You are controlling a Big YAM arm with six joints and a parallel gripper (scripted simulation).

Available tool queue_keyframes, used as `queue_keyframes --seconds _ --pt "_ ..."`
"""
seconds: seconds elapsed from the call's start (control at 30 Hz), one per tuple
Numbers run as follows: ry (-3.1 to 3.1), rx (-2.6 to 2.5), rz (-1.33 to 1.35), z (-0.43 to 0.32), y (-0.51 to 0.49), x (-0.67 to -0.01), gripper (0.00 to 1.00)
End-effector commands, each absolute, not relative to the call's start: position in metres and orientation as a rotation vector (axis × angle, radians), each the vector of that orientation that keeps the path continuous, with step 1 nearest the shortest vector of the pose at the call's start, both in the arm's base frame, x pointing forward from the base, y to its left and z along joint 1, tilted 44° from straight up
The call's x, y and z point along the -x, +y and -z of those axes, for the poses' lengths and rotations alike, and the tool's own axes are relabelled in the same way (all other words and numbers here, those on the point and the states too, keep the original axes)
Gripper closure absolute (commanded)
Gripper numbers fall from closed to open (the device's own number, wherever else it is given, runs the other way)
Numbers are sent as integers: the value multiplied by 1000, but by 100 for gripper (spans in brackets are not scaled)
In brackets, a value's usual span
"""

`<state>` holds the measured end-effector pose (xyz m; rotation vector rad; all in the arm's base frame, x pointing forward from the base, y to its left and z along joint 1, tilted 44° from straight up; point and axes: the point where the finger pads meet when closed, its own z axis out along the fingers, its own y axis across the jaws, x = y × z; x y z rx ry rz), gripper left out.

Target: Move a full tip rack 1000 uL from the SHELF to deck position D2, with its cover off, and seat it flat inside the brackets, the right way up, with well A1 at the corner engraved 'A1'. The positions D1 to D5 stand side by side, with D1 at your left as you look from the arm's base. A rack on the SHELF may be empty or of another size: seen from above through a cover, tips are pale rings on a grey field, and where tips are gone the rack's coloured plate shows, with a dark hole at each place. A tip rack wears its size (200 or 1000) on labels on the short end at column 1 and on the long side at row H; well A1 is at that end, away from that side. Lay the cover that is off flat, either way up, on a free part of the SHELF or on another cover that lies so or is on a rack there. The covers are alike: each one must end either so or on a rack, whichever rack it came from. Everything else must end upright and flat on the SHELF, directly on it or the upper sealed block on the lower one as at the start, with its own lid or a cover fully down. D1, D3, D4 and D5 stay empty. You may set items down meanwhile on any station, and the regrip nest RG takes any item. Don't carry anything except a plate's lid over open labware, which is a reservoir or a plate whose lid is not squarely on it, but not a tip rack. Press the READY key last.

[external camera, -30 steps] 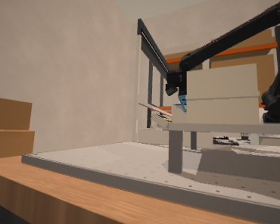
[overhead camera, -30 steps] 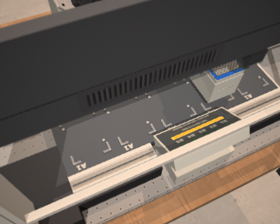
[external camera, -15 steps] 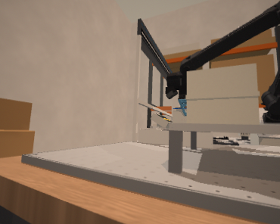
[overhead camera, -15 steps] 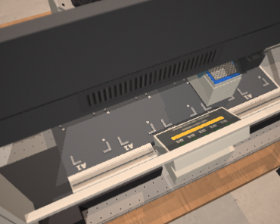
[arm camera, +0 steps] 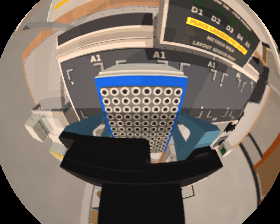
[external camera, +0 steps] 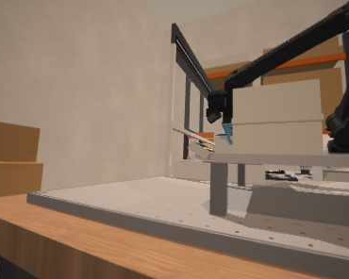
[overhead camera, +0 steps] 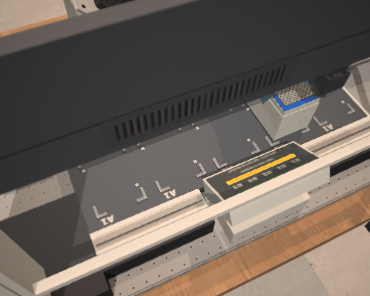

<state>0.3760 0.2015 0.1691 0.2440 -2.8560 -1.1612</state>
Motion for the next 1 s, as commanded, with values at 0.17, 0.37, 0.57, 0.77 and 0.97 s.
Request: queue_keyframes --seconds 0.17,0.37,0.57,0.77,0.97 --pt "-2888 -244 1181 -181 199 -387 100" --pt "-2888 -244 1181 -181 199 -388 100" --pt "-2883 -216 1176 -173 197 -388 100" --pt "-2874 -244 1172 -171 206 -382 100" --pt "-2867 -243 1167 -167 207 -378 100"
